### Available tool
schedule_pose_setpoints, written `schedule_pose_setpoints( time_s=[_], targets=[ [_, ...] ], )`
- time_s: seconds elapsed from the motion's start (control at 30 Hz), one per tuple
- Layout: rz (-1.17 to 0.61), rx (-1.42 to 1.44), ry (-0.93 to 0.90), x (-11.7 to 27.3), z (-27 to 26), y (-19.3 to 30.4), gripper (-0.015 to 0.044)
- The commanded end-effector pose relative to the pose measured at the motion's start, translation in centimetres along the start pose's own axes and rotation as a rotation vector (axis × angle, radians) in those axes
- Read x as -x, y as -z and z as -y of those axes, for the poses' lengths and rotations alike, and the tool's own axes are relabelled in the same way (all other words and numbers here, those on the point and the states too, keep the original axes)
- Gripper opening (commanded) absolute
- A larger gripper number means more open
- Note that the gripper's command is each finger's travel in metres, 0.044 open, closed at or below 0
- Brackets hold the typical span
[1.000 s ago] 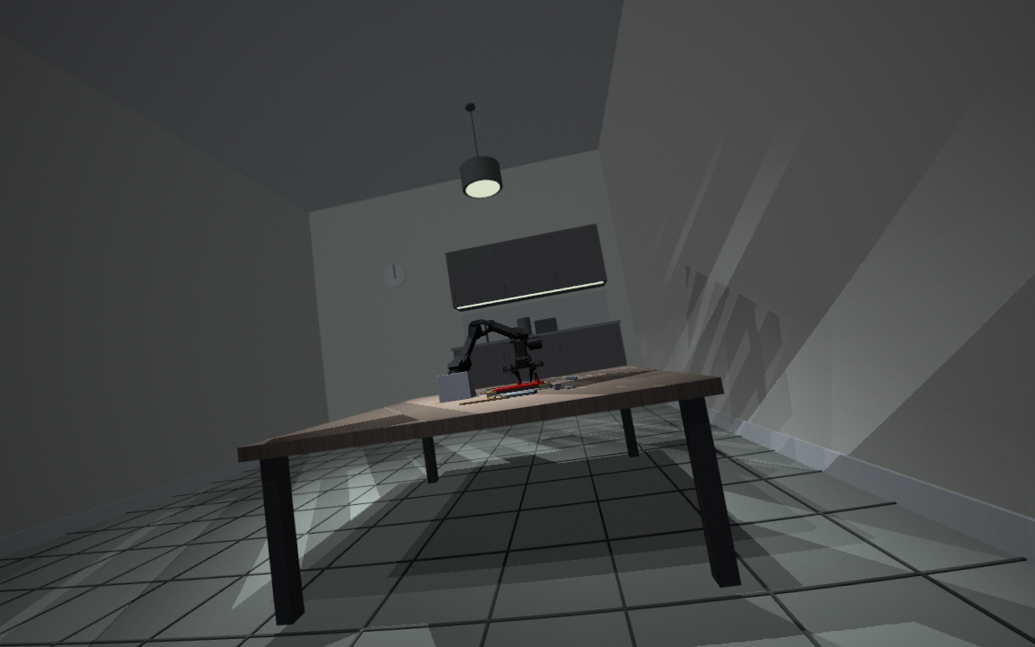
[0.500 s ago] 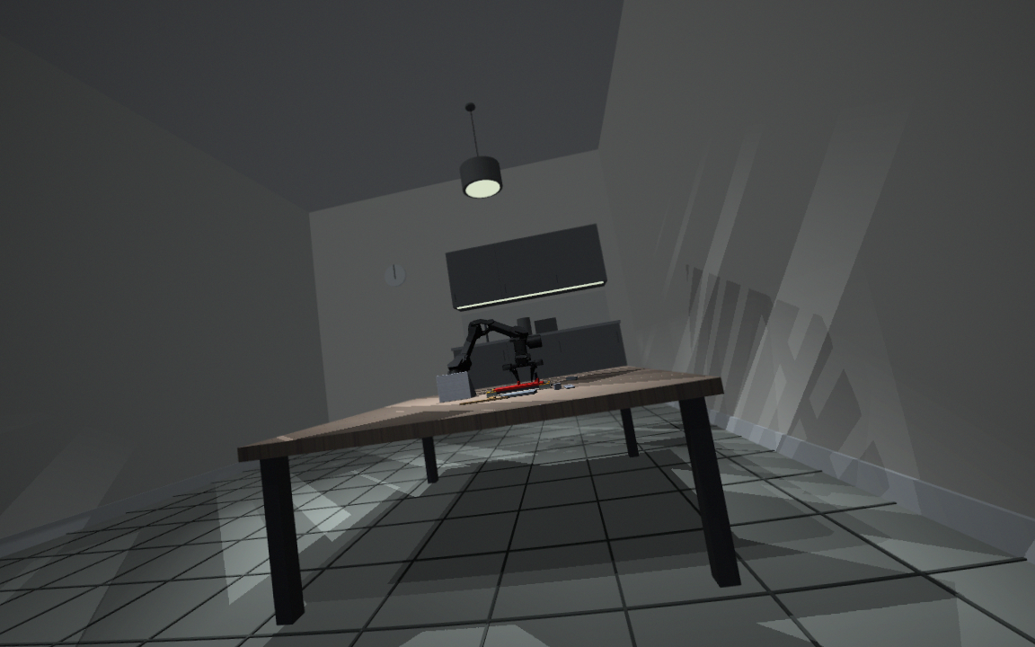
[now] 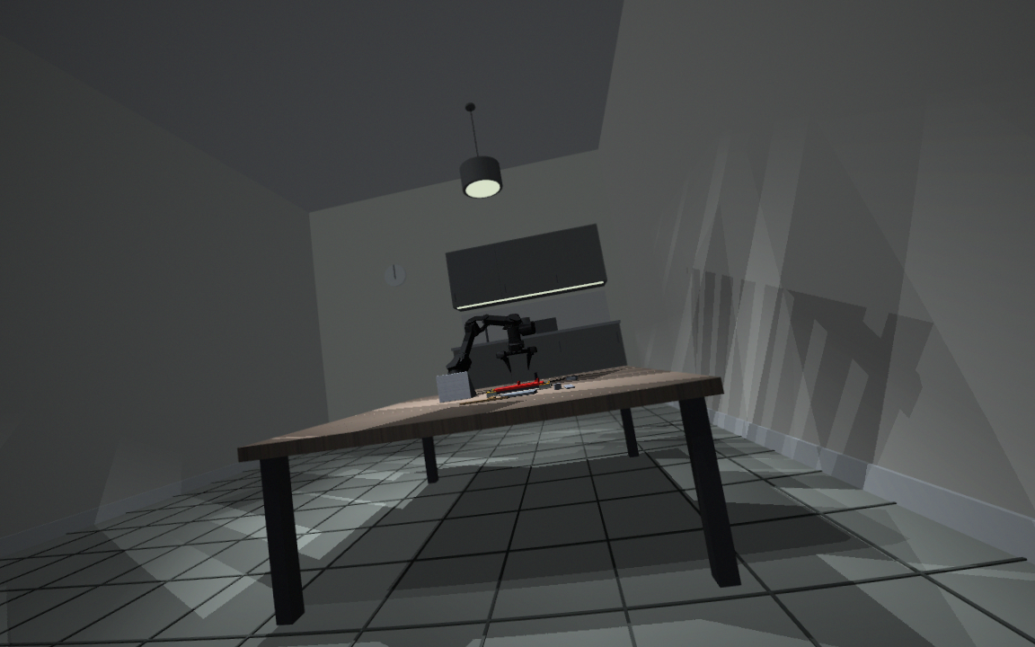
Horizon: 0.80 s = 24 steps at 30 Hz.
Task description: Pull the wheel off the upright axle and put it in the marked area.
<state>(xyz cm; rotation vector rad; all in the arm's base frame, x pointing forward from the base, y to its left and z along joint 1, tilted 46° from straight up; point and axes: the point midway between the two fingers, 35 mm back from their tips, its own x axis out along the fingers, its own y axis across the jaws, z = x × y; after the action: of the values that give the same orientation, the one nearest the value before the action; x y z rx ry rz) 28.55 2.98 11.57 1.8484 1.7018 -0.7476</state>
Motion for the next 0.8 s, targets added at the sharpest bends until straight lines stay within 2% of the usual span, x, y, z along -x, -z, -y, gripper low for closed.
schedule_pose_setpoints(
  time_s=[0.0,0.17,0.77],
  targets=[
    [0.008,0.004,-0.007,2.2,3.1,-1.5,0.0440],
    [-0.002,0.009,-0.002,3.7,6.2,-2.3,0.0440],
    [-0.002,0.009,-0.002,3.7,6.2,-2.3,0.0440]
  ],
)
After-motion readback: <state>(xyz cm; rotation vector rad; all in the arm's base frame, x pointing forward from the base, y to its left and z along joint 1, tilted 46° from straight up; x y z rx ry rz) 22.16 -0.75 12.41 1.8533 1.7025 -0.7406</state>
